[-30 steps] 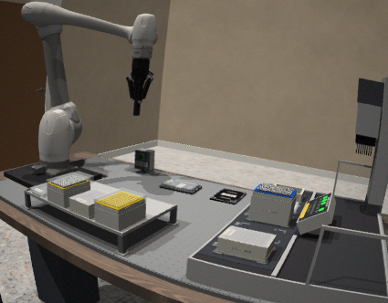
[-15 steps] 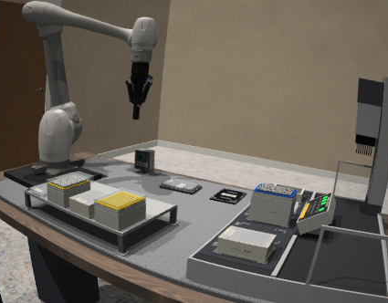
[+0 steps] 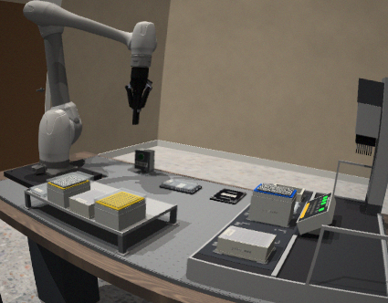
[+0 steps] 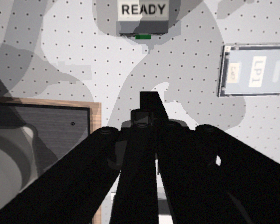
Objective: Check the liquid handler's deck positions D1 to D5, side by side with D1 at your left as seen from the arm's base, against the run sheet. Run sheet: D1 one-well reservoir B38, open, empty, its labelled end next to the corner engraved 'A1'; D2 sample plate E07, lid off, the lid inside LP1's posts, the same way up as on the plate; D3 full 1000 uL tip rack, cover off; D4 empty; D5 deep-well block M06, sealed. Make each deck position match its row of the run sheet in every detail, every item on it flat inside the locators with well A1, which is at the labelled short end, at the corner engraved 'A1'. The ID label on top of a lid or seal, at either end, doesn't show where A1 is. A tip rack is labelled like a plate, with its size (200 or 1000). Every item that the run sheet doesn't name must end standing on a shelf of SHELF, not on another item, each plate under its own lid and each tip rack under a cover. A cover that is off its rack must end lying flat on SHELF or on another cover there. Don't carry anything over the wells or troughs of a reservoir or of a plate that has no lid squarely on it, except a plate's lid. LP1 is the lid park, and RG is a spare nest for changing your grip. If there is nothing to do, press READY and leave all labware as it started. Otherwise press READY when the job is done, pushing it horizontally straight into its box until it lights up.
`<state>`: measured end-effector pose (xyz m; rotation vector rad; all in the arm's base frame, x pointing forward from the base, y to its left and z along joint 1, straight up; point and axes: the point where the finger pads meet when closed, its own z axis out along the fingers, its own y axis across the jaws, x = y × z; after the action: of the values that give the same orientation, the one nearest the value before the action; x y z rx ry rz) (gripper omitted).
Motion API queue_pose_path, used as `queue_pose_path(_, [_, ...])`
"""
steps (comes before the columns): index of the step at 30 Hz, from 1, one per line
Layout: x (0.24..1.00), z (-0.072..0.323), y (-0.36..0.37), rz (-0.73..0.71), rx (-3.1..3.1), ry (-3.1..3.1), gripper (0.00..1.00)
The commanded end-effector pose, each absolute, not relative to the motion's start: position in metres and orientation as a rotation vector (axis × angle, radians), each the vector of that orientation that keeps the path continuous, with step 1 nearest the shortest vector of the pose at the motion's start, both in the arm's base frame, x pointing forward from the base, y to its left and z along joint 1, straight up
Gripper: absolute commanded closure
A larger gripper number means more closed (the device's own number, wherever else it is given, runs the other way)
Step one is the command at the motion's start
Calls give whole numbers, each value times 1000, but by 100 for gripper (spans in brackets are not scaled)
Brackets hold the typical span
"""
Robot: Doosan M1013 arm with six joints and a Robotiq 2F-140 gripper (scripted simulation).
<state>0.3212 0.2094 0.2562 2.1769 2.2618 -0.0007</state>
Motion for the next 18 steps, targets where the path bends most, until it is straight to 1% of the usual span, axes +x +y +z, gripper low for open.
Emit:
queue_pose_path(1, [320,247,210,-2,2181,2259,90])
queue_pose_path(18, [320,222,210,-3,2181,2259,90])
